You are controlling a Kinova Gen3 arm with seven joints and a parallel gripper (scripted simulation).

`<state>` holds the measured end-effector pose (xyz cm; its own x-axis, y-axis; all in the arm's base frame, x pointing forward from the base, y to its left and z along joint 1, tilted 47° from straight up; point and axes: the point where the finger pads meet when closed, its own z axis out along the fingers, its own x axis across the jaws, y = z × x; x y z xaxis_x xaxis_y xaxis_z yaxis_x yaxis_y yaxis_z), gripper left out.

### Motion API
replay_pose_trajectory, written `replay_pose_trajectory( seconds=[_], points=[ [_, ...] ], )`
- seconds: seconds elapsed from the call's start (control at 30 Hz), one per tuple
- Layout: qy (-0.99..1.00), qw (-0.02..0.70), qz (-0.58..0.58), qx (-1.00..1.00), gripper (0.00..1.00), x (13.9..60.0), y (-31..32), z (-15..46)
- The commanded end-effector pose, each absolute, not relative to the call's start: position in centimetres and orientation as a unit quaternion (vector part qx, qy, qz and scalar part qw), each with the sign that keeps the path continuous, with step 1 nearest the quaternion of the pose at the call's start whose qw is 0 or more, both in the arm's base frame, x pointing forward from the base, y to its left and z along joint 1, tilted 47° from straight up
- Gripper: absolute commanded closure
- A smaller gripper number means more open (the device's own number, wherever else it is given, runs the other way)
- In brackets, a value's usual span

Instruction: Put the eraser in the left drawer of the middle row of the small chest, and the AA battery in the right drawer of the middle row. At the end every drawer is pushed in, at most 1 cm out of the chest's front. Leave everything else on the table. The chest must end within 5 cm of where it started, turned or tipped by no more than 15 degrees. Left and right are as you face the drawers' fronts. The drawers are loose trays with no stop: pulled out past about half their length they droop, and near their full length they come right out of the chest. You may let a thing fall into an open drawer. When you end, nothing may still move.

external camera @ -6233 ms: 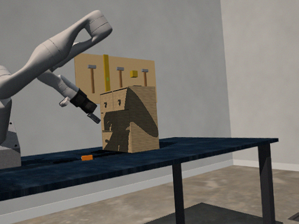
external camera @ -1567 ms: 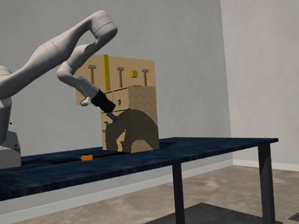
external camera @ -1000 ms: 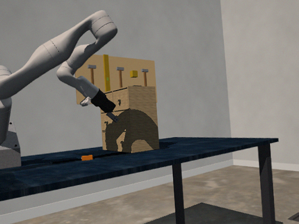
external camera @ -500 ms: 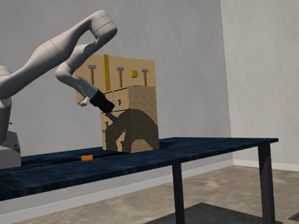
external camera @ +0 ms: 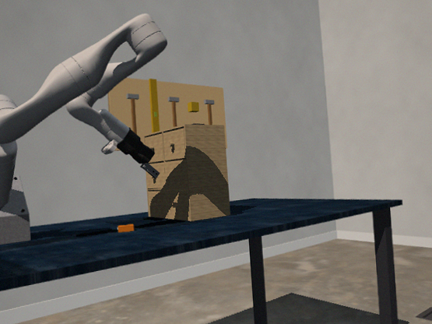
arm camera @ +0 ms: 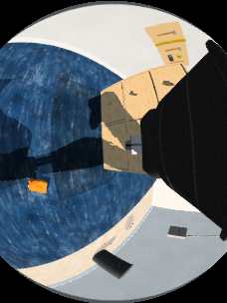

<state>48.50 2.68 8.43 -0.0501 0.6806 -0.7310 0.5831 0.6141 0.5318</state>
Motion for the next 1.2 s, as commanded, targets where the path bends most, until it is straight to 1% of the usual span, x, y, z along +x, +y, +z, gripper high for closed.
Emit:
replay_pose_trajectory(
  seconds=[0.0,0.23,0.87,1.17],
  points=[
    [0.724,0.533,0.047,0.435,1.0,48.5,2.9,8.4],
    [0.724,0.533,0.047,0.435,1.0,47.8,3.6,9.1],
    [0.724,0.533,0.047,0.435,1.0,43.4,7.7,13.3],
    [0.724,0.533,0.047,0.435,1.0,42.9,8.2,13.8]
  ],
)
